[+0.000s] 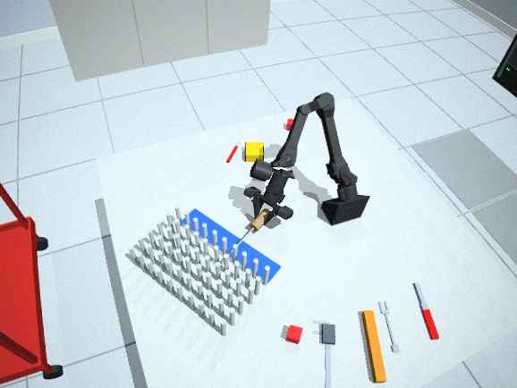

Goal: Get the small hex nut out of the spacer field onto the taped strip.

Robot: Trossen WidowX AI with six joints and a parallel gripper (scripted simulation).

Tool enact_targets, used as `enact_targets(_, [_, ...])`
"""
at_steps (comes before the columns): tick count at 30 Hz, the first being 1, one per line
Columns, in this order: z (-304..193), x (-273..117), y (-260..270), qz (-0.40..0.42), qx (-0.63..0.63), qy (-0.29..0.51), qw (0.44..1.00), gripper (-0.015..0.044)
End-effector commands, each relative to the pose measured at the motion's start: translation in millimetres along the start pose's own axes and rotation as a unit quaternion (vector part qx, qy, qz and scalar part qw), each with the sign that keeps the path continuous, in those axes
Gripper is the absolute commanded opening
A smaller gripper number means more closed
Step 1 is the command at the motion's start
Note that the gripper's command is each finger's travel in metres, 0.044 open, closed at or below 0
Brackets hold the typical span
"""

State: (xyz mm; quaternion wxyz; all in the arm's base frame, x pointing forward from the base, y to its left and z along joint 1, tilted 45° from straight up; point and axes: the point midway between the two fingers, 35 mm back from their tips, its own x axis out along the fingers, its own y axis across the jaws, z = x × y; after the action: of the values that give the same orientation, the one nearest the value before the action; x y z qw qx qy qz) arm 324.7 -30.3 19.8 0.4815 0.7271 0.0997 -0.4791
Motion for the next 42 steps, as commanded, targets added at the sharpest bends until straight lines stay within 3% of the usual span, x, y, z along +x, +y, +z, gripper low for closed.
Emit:
enact_targets(1, [-4, 2, 2, 0.002, 0.003, 0.001, 1.0, 0.0])
enact_targets(42, [-24, 15, 2, 0.002, 0.004, 0.002, 1.0, 0.0])
